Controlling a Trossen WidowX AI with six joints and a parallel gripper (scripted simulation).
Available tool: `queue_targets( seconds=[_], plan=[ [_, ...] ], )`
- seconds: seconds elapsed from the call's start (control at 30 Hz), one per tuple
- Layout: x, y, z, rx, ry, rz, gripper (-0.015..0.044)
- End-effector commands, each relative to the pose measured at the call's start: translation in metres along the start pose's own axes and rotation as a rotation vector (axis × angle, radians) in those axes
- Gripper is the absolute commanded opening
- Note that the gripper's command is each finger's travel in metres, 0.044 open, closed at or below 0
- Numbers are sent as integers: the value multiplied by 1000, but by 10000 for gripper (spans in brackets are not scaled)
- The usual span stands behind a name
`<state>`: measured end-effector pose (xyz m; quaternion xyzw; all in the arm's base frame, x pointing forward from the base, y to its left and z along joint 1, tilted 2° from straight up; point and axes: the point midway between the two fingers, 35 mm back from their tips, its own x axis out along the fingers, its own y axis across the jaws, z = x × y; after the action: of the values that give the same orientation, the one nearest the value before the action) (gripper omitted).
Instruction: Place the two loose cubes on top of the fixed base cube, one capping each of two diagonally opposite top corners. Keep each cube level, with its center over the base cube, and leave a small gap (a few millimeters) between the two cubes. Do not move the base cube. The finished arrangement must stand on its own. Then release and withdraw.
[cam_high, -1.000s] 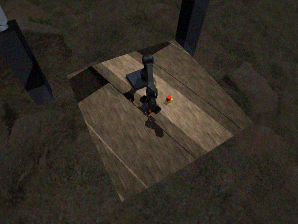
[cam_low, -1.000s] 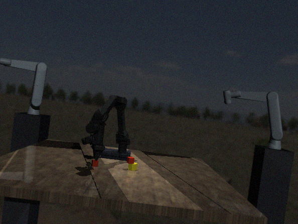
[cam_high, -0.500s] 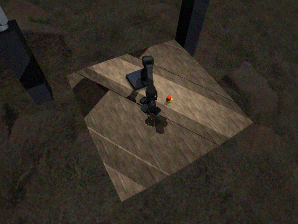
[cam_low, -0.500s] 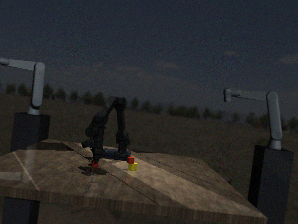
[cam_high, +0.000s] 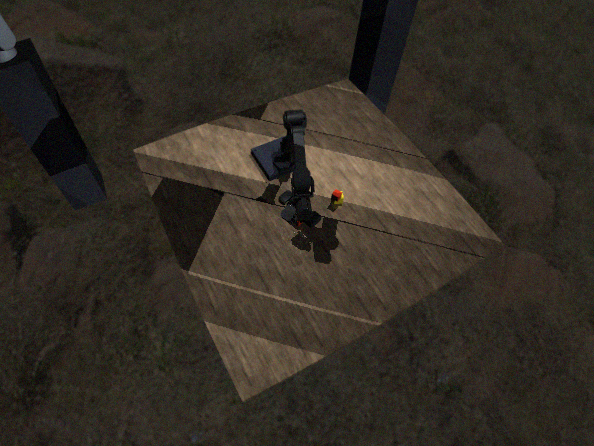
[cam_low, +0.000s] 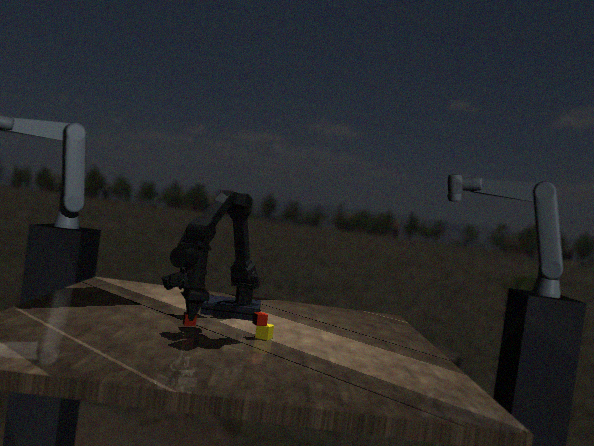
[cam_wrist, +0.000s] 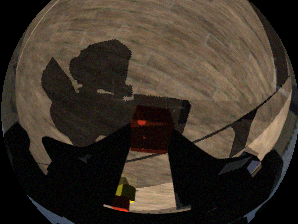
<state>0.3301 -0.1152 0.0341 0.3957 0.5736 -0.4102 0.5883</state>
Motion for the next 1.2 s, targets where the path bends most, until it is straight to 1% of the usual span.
queue_targets(
  seconds=[0.0,0.8,0.93,1.17],
  plan=[
    [-14,2,2,-2,-8,5,105],
    [-89,-2,-1,-2,-7,5,105],
    [-91,-1,-3,-3,-7,5,105],
    [-91,10,-23,-14,-5,6,105]
  ],
)
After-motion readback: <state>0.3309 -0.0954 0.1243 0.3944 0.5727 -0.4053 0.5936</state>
